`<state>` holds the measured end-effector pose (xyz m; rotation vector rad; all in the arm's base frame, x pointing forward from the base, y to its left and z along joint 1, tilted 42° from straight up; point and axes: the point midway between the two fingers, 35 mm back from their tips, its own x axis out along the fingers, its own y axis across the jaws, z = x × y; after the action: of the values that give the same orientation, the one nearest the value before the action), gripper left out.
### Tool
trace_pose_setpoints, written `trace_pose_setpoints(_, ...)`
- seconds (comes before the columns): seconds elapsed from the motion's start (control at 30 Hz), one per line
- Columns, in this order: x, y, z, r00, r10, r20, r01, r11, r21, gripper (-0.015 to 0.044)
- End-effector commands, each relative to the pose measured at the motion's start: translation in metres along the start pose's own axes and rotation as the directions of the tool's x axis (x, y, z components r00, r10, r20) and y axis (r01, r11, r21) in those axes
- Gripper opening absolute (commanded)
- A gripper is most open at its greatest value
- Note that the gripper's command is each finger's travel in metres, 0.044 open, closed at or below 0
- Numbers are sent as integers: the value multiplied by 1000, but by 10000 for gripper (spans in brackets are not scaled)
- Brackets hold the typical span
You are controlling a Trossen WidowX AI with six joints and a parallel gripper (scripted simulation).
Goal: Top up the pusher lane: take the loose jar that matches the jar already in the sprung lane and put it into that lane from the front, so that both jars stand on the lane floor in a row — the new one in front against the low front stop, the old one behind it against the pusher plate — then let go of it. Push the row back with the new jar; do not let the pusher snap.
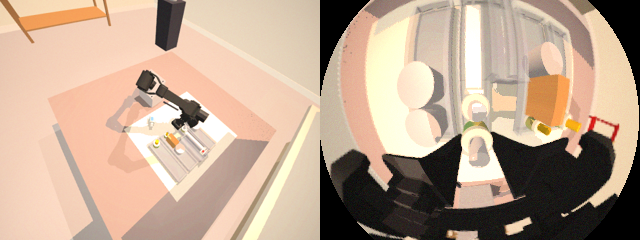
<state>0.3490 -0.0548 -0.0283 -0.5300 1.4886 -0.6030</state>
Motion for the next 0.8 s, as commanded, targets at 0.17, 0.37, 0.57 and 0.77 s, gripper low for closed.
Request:
trace_pose_setpoints(0.17, -1, -2, 10, 1000, -3, 25, 3, 1000, 17, 0)
trace_pose_setpoints(0.37, 0, -2, 10, 1000, -3, 25, 3, 1000, 17, 0)
trace_pose_setpoints(0.57, 2, -2, 10, 1000, -3, 25, 3, 1000, 17, 0)
trace_pose_setpoints(0.77, 4, -2, 10, 1000, -3, 25, 3, 1000, 17, 0)
